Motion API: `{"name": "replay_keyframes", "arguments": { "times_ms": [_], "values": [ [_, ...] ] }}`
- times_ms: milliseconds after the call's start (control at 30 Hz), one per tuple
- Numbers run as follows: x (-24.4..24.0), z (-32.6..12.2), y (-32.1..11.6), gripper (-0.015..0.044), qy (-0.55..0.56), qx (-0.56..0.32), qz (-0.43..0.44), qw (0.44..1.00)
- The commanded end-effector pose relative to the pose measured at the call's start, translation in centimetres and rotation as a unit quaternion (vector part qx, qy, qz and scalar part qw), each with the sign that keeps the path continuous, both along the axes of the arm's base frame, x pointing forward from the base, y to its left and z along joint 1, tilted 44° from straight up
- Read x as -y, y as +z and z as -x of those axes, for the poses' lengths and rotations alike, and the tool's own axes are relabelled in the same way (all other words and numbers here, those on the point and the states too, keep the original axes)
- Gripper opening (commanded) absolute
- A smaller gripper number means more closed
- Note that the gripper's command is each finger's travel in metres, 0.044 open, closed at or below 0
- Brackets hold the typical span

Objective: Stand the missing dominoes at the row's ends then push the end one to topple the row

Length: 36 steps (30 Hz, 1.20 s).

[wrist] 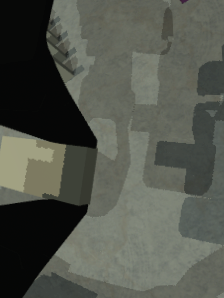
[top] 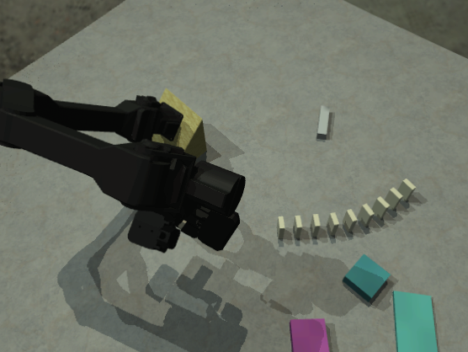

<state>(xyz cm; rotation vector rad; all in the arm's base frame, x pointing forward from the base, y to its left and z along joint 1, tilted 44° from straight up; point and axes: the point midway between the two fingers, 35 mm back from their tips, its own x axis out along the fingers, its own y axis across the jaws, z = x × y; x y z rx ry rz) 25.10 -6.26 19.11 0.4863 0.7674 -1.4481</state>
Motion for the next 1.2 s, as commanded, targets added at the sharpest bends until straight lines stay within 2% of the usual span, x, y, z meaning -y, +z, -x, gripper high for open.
{"name": "replay_keyframes", "arguments": {
  "times_ms": [0,233,500,867,1167],
  "values": [
    [-0.4,0.1,0.5,0.0107,0.005,-0.008,-0.002,1.000],
    [1.6,0.1,2.3,0.0107,0.186,-0.175,-0.016,0.967],
    [3.9,0.5,4.6,0.0107,0.380,-0.356,-0.024,0.854],
    [4.0,0.5,4.6,0.0107,0.384,-0.359,-0.025,0.850],
    [4.5,0.9,2.8,0.0107,0.406,-0.294,-0.054,0.864]
  ]
}}
